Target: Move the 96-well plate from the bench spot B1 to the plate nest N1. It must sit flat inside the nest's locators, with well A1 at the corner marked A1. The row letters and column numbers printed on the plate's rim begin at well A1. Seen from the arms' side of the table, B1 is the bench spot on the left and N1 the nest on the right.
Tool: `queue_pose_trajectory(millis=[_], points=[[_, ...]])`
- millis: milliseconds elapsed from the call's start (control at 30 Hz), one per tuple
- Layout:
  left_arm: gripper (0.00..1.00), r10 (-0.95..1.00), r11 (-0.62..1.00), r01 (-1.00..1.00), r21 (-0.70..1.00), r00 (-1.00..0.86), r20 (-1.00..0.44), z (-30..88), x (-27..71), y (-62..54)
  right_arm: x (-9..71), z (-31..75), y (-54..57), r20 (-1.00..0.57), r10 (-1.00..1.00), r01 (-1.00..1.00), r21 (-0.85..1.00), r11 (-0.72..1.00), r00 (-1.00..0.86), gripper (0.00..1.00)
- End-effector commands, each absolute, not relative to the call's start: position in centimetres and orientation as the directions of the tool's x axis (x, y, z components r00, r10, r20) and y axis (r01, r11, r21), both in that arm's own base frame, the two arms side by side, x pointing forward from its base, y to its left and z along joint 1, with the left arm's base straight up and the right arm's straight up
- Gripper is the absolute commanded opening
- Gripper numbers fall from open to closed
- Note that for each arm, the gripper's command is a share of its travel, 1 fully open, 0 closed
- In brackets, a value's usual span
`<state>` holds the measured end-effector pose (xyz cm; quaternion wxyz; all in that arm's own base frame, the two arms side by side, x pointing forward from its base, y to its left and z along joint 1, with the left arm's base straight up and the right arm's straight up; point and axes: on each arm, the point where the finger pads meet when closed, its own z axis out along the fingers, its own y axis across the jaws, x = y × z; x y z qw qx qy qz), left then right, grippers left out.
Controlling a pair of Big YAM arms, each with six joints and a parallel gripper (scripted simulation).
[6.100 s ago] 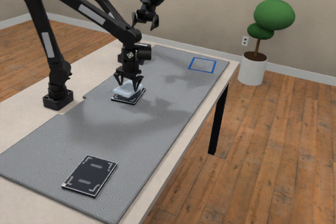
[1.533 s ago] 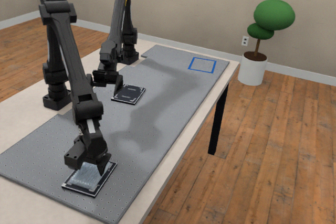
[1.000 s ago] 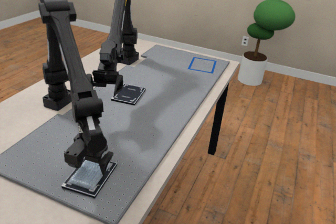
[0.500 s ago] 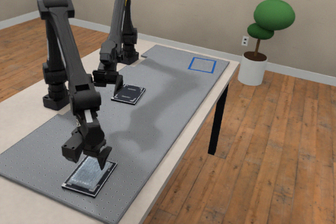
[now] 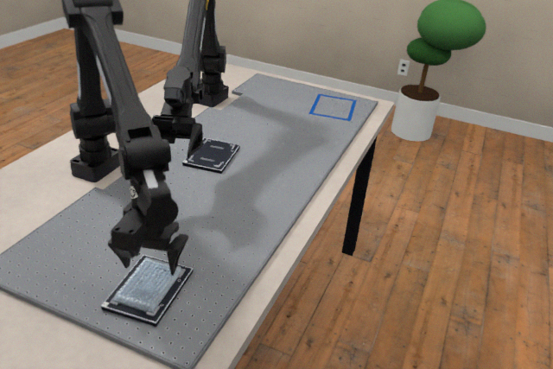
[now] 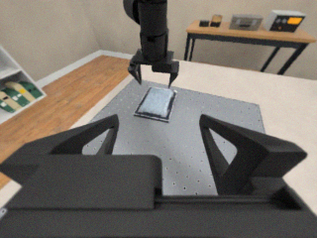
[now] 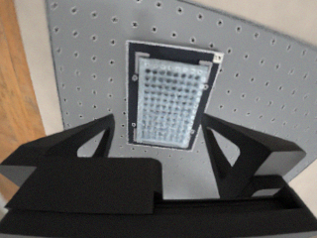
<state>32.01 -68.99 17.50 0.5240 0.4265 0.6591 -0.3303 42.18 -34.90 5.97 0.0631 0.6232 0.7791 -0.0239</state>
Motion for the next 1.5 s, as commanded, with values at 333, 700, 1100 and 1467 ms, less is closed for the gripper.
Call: queue_pose_trajectory(millis=[333, 700, 1100, 1467], points=[[1.00, 0.093, 0.427, 0.904, 0.000, -0.044, -0.995, 25.0, 33.3, -70.8, 41.1, 11.8, -34.7, -0.518, 0.615, 0.715, 0.010, 0.699, -0.594, 1.00], [1.00, 0.093, 0.427, 0.904, 0.000, -0.044, -0.995, 25.0, 33.3, -70.8, 40.3, 12.8, -34.3, -0.611, 0.504, 0.640, -0.005, 0.768, -0.611, 1.00], [1.00, 0.093, 0.427, 0.904, 0.000, -0.044, -0.995, 25.0, 33.3, -70.8, 41.1, 13.1, -34.8, -0.616, 0.510, 0.647, 0.002, 0.763, -0.600, 1.00], [1.00, 0.093, 0.427, 0.904, 0.000, -0.044, -0.995, 25.0, 33.3, -70.8, 41.0, 13.1, -34.8, -0.615, 0.510, 0.647, 0.001, 0.763, -0.601, 1.00]])
